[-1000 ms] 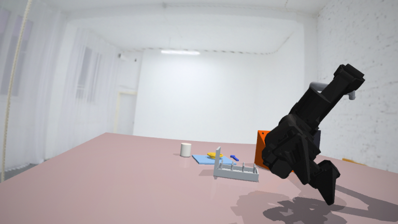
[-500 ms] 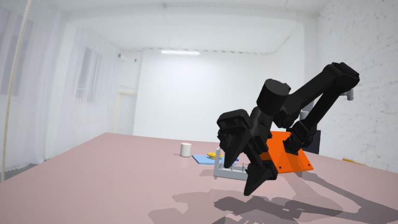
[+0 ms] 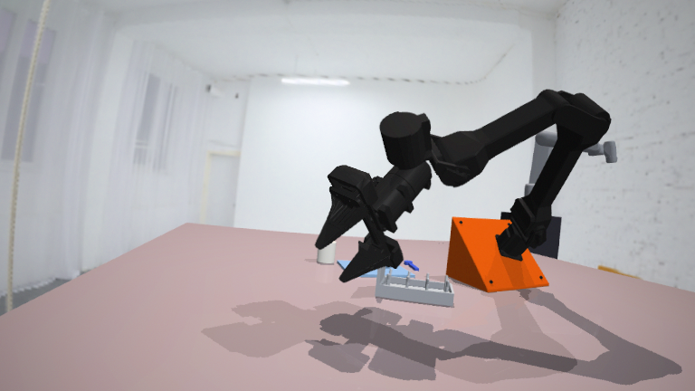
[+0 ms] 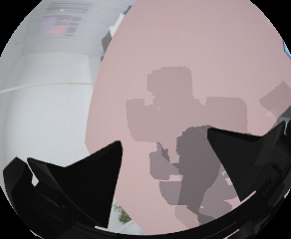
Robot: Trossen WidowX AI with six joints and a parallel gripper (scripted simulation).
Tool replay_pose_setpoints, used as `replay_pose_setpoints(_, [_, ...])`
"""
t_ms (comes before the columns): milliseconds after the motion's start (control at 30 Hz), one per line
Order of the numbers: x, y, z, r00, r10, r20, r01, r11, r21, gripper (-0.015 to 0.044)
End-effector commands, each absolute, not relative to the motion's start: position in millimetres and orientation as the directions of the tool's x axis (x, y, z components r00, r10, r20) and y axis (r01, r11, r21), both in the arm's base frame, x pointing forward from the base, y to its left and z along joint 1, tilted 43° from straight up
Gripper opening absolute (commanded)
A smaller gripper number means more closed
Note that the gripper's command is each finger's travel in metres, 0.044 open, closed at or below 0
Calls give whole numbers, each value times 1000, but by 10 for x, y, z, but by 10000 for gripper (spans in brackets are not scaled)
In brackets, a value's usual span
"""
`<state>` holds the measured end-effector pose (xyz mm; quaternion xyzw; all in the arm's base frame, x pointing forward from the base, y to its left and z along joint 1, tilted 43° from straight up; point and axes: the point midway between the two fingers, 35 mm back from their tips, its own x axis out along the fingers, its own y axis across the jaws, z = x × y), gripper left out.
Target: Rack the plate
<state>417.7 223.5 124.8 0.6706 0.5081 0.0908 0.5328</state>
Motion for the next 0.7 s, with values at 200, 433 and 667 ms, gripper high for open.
replay_pose_setpoints(200, [4512, 1515, 849, 489, 653, -579, 501, 333, 799, 400])
replay_pose_setpoints(433, [4554, 962, 512, 423, 569, -705, 461, 535, 708, 400])
replay_pose_setpoints(667, [4466, 426, 243, 315, 513, -799, 386, 699, 601, 400])
